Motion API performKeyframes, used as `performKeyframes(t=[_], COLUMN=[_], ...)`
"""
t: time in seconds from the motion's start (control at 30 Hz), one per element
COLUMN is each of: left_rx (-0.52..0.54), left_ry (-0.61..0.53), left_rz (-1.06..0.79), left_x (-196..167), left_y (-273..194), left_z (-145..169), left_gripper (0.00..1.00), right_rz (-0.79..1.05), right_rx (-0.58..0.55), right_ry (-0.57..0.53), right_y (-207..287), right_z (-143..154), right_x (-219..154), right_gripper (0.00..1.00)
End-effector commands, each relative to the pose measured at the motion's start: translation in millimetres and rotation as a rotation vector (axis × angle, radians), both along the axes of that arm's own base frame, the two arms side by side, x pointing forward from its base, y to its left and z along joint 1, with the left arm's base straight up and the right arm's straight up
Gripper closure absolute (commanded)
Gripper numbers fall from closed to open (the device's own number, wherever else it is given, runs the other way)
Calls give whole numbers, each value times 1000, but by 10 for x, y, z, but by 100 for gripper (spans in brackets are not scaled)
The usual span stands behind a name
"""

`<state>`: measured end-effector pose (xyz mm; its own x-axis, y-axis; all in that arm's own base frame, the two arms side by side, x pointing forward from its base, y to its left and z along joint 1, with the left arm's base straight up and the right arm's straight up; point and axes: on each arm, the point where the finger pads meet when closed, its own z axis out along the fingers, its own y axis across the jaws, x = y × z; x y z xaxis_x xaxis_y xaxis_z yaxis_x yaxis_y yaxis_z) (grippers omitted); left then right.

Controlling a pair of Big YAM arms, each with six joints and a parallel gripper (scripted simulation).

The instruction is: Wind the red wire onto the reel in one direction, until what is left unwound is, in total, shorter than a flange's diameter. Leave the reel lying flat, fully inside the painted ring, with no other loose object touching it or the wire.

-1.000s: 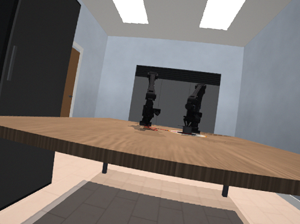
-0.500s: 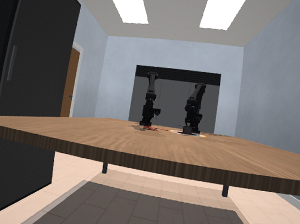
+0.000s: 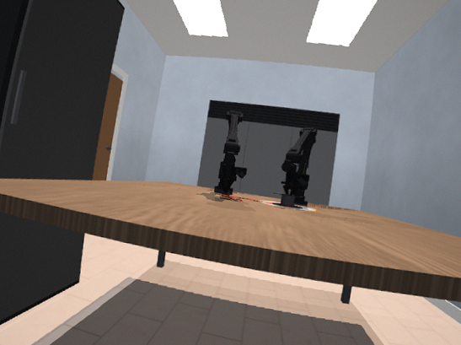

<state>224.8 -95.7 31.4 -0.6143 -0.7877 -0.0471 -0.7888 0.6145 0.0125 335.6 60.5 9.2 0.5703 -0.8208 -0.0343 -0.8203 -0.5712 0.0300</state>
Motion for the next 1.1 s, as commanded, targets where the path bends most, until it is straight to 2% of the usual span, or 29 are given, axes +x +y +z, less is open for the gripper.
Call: performKeyframes(t=[0.0,0.03,0.5,0.57,0.6,0.87,1.07], left_rx=[-18,-10,20,20,24,21,-6], left_ry=[-2,1,29,29,36,61,60], left_rz=[-241,-387,-1164,-1164,-1307,-1748,-2088], left_x=[50,50,97,97,115,231,231], left_y=[-42,-42,-76,-76,-88,-152,-152], left_z=[39,39,80,80,96,185,185], left_gripper=[100,100,100,100,100,100,79], right_rz=[9,9,12,12,12,12,16], right_rx=[7,7,7,7,7,7,4], right_ry=[-39,-39,-39,-39,-39,-39,-40], right_y=[18,20,35,35,35,35,52], right_z=[156,159,184,184,184,184,203], right_x=[159,162,194,194,194,194,236], right_gripper=[100,100,100,100,100,100,100])
